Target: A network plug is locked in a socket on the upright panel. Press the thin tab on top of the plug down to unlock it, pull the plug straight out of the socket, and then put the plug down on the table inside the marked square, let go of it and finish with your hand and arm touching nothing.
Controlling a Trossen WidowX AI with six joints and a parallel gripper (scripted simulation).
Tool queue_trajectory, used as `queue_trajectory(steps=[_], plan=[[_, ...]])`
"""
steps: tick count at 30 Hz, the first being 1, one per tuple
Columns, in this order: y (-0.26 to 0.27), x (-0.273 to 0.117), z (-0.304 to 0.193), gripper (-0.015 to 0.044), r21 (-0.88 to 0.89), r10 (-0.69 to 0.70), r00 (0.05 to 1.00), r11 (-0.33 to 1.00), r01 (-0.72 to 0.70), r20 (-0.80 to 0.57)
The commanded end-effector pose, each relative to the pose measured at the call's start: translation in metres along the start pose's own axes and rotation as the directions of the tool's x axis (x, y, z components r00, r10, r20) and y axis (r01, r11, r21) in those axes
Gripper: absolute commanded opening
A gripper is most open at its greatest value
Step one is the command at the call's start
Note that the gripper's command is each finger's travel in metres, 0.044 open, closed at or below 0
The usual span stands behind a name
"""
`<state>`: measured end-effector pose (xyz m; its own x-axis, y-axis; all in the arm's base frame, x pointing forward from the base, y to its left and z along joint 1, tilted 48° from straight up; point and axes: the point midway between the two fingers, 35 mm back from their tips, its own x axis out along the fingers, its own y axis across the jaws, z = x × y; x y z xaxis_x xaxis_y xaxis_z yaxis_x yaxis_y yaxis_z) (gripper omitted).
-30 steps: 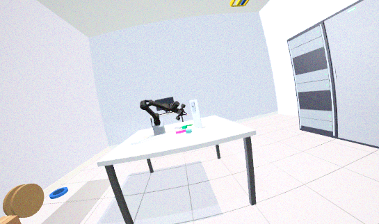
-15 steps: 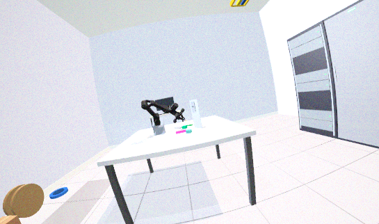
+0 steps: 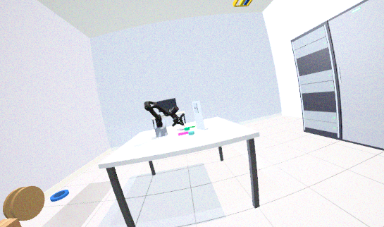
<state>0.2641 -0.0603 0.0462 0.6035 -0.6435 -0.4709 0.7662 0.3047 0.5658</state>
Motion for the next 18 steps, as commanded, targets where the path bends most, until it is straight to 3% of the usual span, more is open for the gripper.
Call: queue_trajectory(steps=[1,18], plan=[[-0.0141,-0.0027,0.0066,0.0,0.036,-0.016,0.996,0.999,0.013,0.083],[-0.0196,0.0039,0.0064,0.0,0.044,-0.022,0.995,0.999,0.018,0.092]])
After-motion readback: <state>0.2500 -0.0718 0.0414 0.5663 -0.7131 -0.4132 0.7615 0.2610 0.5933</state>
